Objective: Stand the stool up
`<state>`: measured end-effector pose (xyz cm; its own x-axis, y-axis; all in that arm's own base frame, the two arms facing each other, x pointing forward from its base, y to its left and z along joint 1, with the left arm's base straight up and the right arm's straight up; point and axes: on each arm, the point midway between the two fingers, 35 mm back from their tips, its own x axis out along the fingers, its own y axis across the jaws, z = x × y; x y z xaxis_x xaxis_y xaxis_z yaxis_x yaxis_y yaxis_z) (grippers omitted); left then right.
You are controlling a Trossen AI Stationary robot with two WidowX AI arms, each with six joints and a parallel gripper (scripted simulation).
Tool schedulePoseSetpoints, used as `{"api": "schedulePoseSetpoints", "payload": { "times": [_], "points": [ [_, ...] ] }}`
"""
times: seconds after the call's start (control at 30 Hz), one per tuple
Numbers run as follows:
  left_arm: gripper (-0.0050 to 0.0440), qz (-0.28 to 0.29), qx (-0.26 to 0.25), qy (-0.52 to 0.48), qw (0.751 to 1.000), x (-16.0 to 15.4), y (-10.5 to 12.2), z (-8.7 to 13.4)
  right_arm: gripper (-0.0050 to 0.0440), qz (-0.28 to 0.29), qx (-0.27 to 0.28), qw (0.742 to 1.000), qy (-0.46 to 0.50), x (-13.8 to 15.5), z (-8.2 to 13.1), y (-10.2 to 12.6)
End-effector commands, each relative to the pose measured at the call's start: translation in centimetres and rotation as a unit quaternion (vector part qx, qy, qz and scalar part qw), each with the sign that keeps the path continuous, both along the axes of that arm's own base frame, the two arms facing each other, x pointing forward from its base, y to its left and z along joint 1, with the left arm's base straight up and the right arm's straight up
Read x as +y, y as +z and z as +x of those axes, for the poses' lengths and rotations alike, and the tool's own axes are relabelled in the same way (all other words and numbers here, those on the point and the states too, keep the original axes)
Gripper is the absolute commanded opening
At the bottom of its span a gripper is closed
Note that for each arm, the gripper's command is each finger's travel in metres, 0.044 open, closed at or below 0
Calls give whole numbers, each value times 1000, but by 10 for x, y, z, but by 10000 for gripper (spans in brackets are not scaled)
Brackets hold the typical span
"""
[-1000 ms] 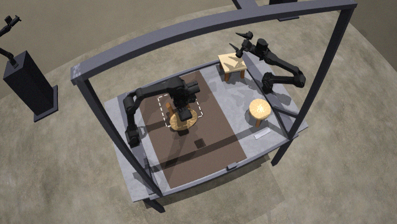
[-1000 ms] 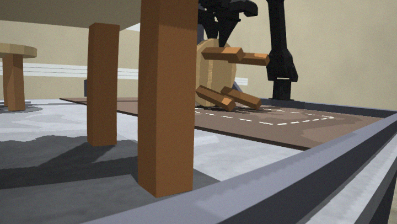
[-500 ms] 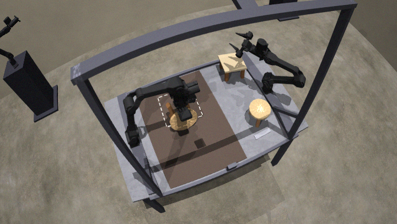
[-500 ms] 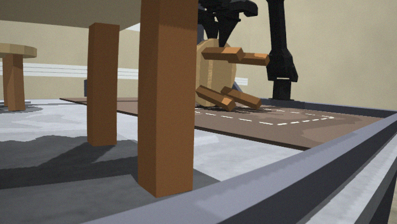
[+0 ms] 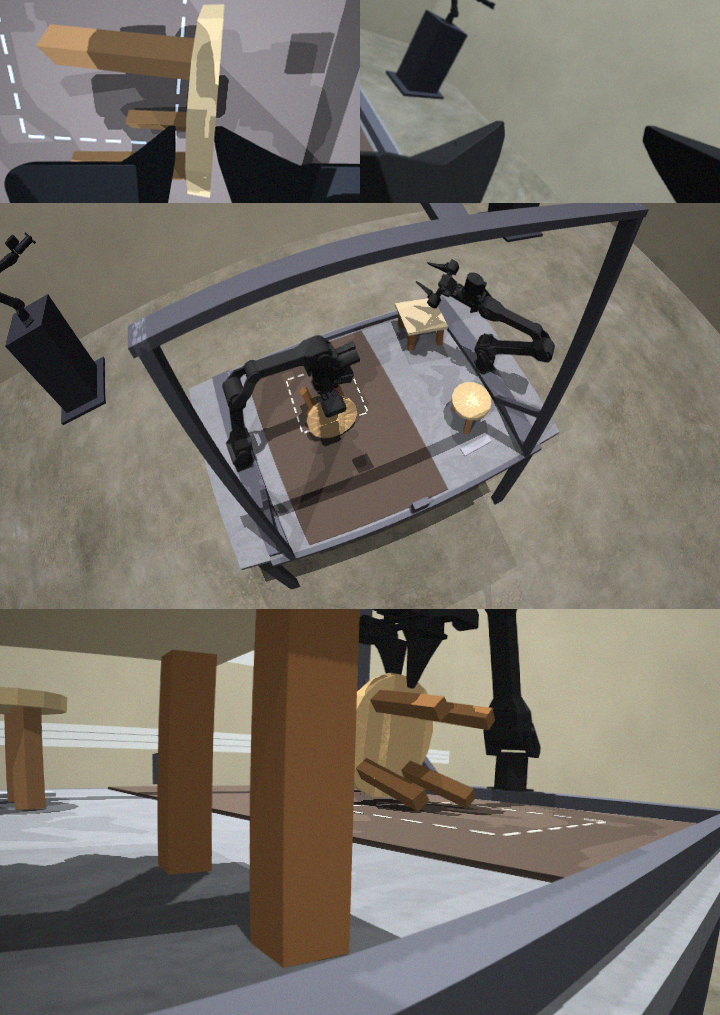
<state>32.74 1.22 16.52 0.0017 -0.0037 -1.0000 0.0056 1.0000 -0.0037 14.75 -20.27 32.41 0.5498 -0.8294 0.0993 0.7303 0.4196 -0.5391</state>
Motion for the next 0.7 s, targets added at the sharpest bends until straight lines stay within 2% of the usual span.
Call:
{"api": "schedulePoseSetpoints", "payload": {
  "times": [0.0,0.1,0.13,0.67],
  "points": [
    [122,5,-16,3,1000,7,11,4,400,-7,-6,1000,1,2,-1,7],
    [122,5,-17,3,1000,7,11,3,400,-7,-6,1000,1,2,-1,7],
    [136,5,-16,3,1000,7,11,3,400,-7,-6,1000,1,2,-1,7],
    [136,6,-15,3,1000,28,18,3,400,-7,-6,1000,1,2,-1,7]
  ]
}}
